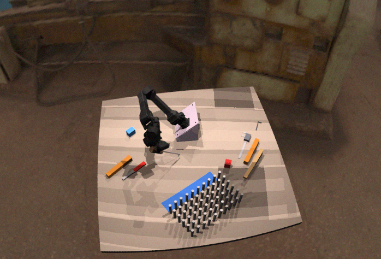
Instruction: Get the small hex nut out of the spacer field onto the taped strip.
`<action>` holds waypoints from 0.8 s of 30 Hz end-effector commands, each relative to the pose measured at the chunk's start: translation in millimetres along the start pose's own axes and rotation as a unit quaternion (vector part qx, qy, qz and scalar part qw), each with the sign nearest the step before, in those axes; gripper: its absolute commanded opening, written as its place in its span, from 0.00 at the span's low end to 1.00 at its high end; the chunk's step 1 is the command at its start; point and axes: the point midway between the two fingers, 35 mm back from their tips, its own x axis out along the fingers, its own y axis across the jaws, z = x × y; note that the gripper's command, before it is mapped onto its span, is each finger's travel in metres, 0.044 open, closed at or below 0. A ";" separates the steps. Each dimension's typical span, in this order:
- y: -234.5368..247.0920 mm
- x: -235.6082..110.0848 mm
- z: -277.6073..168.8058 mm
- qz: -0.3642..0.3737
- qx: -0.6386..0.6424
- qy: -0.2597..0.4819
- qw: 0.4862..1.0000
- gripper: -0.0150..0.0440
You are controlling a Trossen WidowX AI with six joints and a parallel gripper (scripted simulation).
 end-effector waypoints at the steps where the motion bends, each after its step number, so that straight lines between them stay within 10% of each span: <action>1: 9.6 0.3 -4.2 0.020 0.075 0.010 0.997 0.25; 24: 48.8 -2.9 -17.0 0.080 0.438 0.083 0.891 0.25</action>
